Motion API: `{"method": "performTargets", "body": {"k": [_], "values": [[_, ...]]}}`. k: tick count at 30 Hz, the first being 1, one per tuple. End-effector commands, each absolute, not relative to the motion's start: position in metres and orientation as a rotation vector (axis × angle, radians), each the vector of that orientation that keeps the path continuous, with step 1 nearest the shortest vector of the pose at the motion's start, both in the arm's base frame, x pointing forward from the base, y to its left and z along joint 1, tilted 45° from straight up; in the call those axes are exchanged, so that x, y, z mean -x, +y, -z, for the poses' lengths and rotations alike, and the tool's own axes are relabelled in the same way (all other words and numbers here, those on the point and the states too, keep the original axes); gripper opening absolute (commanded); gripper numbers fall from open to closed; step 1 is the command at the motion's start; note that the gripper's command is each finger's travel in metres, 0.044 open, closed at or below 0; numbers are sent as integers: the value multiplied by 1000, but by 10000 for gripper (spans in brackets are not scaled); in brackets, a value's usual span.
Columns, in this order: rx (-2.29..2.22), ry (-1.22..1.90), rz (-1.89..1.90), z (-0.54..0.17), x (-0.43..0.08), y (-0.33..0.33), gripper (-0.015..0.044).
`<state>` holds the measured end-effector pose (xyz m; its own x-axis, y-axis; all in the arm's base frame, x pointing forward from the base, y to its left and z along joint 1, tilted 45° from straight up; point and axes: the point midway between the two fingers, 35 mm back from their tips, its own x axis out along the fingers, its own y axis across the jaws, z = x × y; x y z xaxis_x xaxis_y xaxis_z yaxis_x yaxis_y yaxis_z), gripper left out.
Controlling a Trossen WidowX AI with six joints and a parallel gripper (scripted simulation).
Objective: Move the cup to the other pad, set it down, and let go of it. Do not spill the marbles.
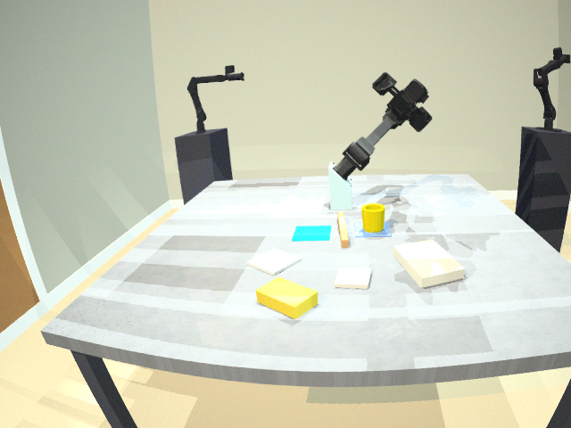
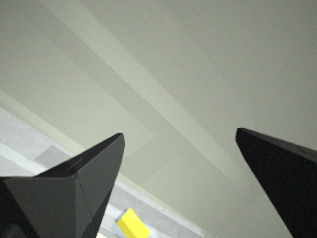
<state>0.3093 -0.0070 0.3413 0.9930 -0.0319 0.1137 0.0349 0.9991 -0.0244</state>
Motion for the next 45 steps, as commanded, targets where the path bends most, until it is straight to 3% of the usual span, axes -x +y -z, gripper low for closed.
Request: {"method": "performTargets", "body": {"k": [1,5,9,13,18,45], "values": [[18,-94,25,-337,-311,-6,374],[-183,325,-117,-246,-333,18,269],[-483,821,-176,-155,-315,44,167],[-824,1324,-99,-92,-265,63,167],[-1230,1814,118,-71,-210,81,167],[-1244,1829,131,-58,-207,105,167]]}}
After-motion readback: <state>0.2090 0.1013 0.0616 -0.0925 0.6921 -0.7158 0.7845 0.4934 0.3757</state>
